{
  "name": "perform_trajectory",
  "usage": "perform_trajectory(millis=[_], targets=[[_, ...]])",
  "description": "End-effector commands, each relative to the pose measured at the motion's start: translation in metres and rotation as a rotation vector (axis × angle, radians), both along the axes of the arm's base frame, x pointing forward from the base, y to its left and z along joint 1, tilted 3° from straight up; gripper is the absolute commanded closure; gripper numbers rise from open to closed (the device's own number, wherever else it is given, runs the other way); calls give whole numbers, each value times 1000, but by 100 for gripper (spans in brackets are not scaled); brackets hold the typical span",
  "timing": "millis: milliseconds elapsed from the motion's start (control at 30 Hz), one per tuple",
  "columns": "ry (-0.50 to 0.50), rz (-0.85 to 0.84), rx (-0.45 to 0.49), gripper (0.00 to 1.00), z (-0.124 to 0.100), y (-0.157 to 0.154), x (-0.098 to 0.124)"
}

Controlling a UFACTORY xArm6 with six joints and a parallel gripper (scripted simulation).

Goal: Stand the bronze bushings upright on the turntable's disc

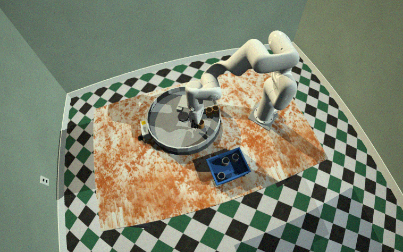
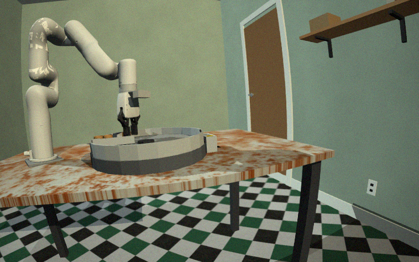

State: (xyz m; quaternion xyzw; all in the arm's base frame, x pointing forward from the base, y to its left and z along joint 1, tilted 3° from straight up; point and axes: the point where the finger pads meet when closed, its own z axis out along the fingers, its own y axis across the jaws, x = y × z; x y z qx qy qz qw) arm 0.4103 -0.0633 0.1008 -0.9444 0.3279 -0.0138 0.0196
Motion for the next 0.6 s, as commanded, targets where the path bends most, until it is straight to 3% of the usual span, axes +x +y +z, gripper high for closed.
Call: perform_trajectory(millis=[0,167,567], targets=[[-5,0,-1,51,10,-1,1],[-5,0,-1,51,33,-1,0],[-5,0,-1,51,46,-1,0]])
